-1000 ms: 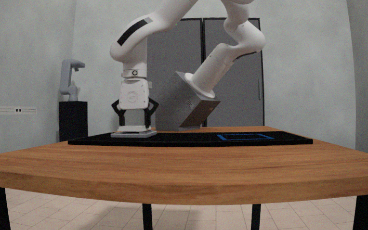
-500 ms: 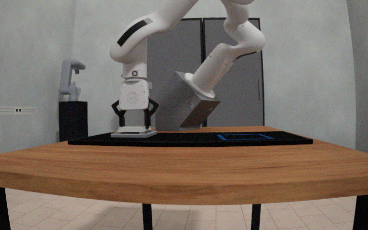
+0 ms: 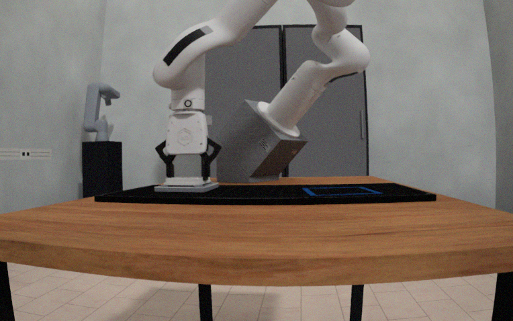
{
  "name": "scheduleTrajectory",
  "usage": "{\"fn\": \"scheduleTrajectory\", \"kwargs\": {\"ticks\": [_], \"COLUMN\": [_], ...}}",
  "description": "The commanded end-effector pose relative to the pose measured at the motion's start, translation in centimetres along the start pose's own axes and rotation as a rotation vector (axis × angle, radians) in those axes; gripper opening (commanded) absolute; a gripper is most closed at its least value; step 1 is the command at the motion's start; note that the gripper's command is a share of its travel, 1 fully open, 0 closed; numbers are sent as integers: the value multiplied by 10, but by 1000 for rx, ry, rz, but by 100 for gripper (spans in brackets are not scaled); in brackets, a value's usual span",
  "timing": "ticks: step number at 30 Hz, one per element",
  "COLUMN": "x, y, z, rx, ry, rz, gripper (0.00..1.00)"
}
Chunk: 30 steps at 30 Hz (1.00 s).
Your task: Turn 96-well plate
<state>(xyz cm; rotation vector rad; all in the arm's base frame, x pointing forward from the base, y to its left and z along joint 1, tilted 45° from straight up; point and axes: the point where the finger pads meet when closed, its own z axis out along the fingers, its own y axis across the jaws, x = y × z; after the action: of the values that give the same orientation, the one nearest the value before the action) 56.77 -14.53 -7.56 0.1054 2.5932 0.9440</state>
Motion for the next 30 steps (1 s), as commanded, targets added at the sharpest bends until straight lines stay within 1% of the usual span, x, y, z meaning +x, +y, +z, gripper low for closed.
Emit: {"fn": "scheduleTrajectory", "kwargs": {"ticks": [1,10,11,30], "x": [-1,-1,-1,-1], "y": [0,0,0,0], "z": [0,1,2,2], "rx": [1,1,1,1], "ry": [-1,-1,-1,-1], "rz": [0,0,0,0], "gripper": [0,0,100,100]}}
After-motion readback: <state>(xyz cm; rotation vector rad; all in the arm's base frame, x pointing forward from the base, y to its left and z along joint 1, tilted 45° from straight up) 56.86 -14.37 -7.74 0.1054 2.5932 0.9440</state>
